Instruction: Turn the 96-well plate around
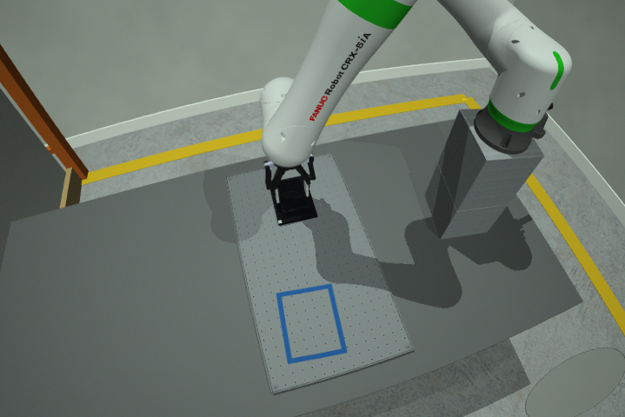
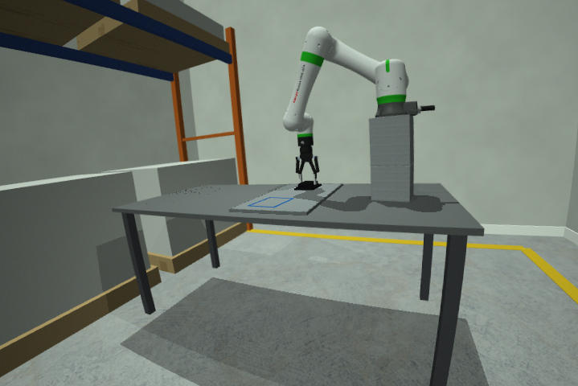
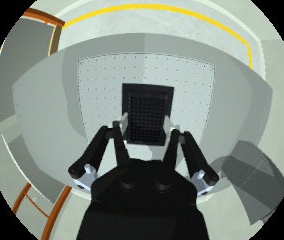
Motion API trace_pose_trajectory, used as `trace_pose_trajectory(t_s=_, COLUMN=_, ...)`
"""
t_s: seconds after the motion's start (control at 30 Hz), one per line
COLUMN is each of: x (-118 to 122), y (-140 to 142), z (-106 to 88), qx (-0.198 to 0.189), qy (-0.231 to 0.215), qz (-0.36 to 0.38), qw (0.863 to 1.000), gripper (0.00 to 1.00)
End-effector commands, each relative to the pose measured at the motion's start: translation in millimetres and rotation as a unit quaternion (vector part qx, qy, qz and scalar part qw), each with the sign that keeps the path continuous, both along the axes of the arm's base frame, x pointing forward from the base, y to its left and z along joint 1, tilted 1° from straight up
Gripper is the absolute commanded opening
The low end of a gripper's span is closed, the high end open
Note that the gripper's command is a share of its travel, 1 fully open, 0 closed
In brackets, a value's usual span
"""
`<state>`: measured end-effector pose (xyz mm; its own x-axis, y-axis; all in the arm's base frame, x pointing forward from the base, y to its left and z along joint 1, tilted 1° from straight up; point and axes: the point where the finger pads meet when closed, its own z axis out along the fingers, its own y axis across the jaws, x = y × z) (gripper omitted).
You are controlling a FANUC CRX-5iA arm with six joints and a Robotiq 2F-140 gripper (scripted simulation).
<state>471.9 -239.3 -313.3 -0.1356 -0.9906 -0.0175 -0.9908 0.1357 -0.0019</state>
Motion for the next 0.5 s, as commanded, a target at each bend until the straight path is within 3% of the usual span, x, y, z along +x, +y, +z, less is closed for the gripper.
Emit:
trace_pose_trajectory(t_s=0.0, x=0.1, y=-0.1, z=-0.3, qx=0.000, qy=0.000, qz=0.000, qw=1.000, gripper=0.00)
trace_pose_trajectory(t_s=0.47, x=0.1, y=-0.1, z=-2.4, qx=0.000, qy=0.000, qz=0.000, qw=1.000, gripper=0.00)
